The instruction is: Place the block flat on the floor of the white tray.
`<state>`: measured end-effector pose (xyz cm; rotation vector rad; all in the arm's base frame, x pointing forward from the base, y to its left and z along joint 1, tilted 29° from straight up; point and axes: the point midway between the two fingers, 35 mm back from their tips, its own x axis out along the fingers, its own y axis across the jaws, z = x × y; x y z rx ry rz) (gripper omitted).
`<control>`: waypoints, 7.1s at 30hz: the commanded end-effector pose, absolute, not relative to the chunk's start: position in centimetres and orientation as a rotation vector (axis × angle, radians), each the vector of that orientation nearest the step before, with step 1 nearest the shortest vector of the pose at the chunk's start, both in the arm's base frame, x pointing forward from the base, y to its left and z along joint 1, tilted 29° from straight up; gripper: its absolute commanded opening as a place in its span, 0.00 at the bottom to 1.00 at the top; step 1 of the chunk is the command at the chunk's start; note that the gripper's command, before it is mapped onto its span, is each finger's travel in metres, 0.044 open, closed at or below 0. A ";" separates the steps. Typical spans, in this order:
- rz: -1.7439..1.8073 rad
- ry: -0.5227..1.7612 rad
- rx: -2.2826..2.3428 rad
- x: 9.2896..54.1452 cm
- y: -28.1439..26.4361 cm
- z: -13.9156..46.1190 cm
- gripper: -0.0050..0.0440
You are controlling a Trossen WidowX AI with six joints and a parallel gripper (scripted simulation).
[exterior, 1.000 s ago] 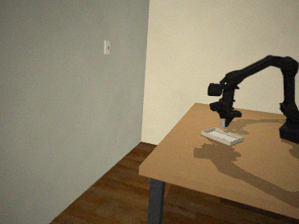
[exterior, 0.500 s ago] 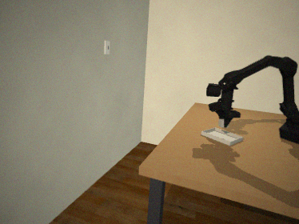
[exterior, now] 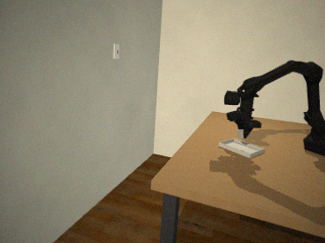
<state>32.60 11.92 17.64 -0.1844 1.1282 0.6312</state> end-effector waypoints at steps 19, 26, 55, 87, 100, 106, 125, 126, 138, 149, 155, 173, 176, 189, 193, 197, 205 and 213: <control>0.627 1.102 -0.187 33.4 12.9 16.4 0.10; 0.627 1.102 -0.187 33.9 13.7 14.8 0.10; 0.627 1.102 -0.187 34.2 14.1 13.9 0.10; 0.627 1.102 -0.187 34.3 14.2 13.9 0.10; 0.627 1.102 -0.187 34.4 14.2 14.0 0.10; 0.627 1.102 -0.187 34.4 14.2 14.0 0.10; 0.627 1.102 -0.187 34.3 14.2 14.0 0.10; 0.627 1.102 -0.187 34.3 14.2 14.0 0.10; 0.627 1.102 -0.187 34.3 14.2 13.9 0.10; 0.627 1.102 -0.187 34.4 14.2 13.8 0.10; 0.627 1.102 -0.187 34.4 14.3 13.8 0.10; 0.627 1.102 -0.187 34.4 14.3 13.8 0.10; 0.627 1.102 -0.187 34.4 14.3 13.8 0.10; 0.627 1.102 -0.187 34.4 14.3 13.8 0.10; 0.627 1.102 -0.187 34.4 14.3 13.8 0.62; 0.627 1.102 -0.187 34.4 14.3 13.8 0.62; 0.627 1.102 -0.187 34.4 14.3 13.8 0.62; 0.627 1.102 -0.187 34.4 14.3 13.8 0.62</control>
